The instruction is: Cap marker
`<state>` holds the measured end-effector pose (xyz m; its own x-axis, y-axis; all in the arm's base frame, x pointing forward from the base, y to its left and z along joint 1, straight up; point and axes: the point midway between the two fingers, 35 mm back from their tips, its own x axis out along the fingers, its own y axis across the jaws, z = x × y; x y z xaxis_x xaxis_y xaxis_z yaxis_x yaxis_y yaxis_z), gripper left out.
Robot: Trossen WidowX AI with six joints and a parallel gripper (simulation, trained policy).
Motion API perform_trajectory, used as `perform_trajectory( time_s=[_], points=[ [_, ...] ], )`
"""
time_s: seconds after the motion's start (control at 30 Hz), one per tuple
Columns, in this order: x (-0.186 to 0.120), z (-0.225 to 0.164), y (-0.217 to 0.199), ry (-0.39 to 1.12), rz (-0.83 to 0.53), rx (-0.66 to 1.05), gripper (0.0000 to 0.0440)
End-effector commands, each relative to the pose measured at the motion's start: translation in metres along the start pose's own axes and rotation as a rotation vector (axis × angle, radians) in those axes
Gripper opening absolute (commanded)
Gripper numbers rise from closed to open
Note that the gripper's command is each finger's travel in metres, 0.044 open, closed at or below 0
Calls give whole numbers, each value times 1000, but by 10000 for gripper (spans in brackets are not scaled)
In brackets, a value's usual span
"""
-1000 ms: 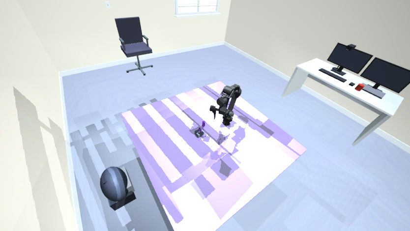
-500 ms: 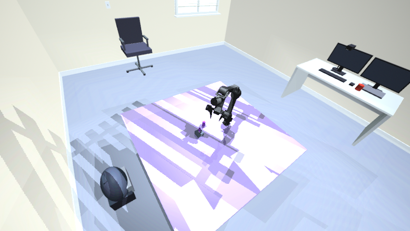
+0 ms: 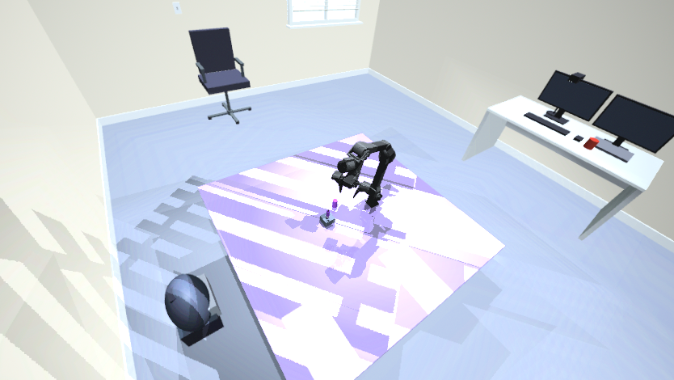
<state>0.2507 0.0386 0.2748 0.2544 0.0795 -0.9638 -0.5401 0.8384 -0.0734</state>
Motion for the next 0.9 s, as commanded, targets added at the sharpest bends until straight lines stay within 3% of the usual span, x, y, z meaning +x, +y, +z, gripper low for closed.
perform_trajectory(
  time_s=[0.0, 0.87],
  points=[
    [3, -2, -9, 14, 3, 22, 330],
    [24, -22, -55, 107, 0, 156, 329]
  ],
)
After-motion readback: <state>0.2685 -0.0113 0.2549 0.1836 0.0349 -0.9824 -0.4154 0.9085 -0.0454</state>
